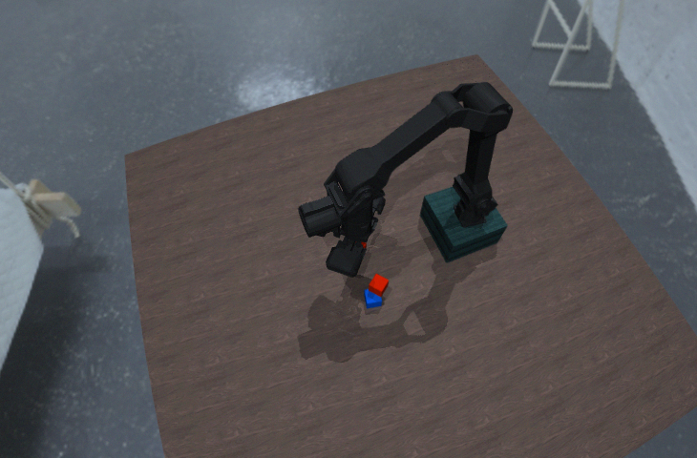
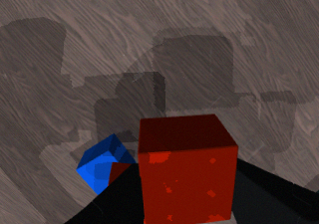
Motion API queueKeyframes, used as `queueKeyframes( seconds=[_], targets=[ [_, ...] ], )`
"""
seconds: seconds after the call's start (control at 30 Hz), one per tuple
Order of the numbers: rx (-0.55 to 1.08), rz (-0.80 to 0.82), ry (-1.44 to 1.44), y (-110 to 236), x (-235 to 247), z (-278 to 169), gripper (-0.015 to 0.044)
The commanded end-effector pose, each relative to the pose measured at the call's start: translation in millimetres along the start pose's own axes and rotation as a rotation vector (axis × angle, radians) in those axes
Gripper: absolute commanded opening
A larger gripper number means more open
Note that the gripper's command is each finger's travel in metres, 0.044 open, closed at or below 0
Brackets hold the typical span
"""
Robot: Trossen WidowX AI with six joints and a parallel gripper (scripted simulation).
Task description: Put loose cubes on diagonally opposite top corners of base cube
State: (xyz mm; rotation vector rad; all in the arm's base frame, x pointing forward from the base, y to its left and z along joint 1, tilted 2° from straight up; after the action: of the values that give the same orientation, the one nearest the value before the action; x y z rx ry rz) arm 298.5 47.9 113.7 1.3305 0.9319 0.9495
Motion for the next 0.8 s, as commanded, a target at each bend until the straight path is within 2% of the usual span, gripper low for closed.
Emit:
queueKeyframes(
  seconds=[0.0,0.77],
  targets=[
    [0.006,-0.004,0.158,-2.9,10.8,-2.5,0.0105],
    [0.007,0.008,1.175,-9.2,78.0,-30.1,0.0105]
  ],
)
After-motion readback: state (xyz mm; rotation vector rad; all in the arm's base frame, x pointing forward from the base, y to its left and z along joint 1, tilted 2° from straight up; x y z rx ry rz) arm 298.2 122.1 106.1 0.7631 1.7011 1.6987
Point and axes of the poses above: the point midway between the two fingers, 35 mm back from their tips, its own y axis back along the fingers, its own x axis across the jaws, z = x × y, the point moved 4 cm from there along y, back along the fingers, and after that the axes turned 14 degrees about y, right-handed, at the moved point
